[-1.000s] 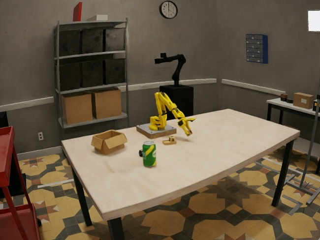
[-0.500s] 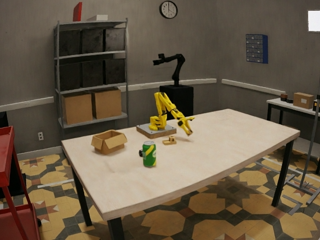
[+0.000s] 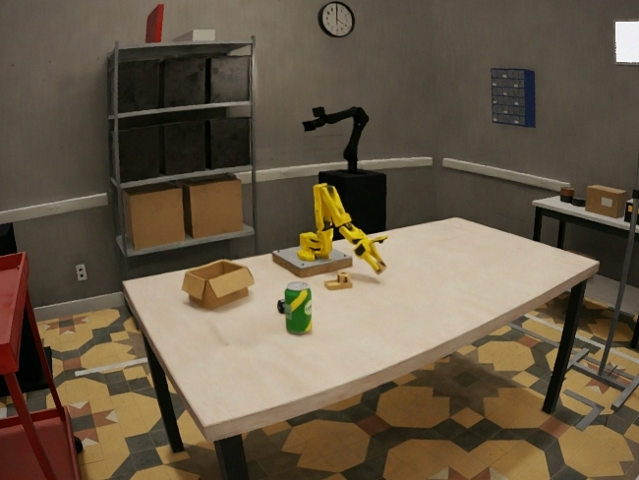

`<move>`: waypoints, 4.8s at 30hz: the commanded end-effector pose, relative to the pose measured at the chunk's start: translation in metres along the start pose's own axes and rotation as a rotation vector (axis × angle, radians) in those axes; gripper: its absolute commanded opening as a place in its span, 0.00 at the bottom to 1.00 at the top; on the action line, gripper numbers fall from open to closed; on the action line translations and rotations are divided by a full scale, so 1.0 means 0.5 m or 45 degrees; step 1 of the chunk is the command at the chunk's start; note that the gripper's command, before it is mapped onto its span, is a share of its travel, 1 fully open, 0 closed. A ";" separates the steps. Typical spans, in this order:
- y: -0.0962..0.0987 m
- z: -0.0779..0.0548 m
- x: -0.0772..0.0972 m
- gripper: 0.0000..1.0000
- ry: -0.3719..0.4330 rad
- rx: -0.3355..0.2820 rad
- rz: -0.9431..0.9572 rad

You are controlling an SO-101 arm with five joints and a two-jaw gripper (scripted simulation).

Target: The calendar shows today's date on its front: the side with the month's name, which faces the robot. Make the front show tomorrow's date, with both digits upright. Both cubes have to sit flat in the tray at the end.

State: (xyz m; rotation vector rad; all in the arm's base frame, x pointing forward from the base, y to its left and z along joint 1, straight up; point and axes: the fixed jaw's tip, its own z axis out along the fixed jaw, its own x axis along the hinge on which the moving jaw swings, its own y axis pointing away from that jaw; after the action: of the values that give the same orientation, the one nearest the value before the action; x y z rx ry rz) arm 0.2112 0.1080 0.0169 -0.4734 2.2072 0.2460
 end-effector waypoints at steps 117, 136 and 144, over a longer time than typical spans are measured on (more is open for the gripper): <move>-0.012 0.008 0.024 0.00 -0.363 0.021 0.013; -0.012 0.017 0.035 0.00 -0.363 0.021 0.013; -0.012 0.022 0.042 0.00 -0.363 0.021 0.013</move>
State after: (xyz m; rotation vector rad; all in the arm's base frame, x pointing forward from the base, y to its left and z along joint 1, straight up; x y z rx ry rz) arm 0.2072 0.1014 -0.0080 -0.3997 1.9510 0.2849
